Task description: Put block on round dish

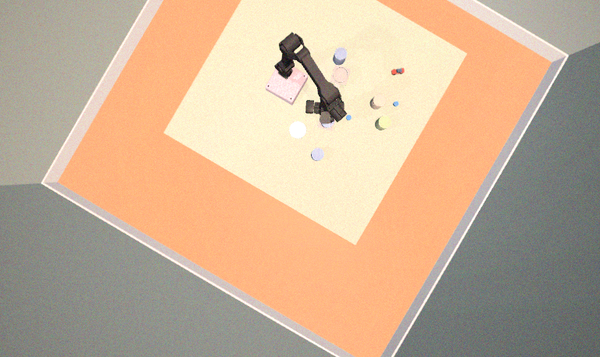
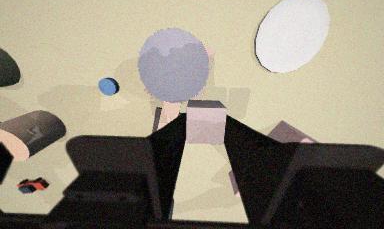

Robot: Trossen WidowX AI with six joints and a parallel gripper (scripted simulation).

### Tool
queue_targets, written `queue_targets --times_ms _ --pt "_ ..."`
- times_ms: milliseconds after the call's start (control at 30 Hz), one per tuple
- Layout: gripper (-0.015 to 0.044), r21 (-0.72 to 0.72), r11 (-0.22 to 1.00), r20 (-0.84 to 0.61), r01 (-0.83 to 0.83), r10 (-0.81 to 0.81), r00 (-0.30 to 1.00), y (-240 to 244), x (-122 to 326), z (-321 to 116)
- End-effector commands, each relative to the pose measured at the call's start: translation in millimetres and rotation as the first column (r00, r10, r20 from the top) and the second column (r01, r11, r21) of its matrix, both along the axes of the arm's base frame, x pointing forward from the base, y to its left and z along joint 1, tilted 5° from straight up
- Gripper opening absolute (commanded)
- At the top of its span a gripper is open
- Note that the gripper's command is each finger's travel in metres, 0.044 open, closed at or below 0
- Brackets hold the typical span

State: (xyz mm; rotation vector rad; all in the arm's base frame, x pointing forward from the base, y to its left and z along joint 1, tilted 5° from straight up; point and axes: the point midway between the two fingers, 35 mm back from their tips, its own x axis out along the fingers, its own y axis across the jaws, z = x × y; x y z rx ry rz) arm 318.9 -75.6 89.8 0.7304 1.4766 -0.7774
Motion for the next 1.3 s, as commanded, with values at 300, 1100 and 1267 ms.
queue_targets --times_ms 300,1100,1267 --pt "0.0000 -0.002 1.000 -0.005 -0.022 0.022 1.000 -89.3 -31.8 -24.9" --pt "0.0000 0.000 0.999 -0.008 -0.034 0.034 0.999 -141.5 -68.6 -81.8" --pt "0.0000 0.000 0.999 -0.008 -0.034 0.034 0.999 -141.5 -68.6 -83.3"
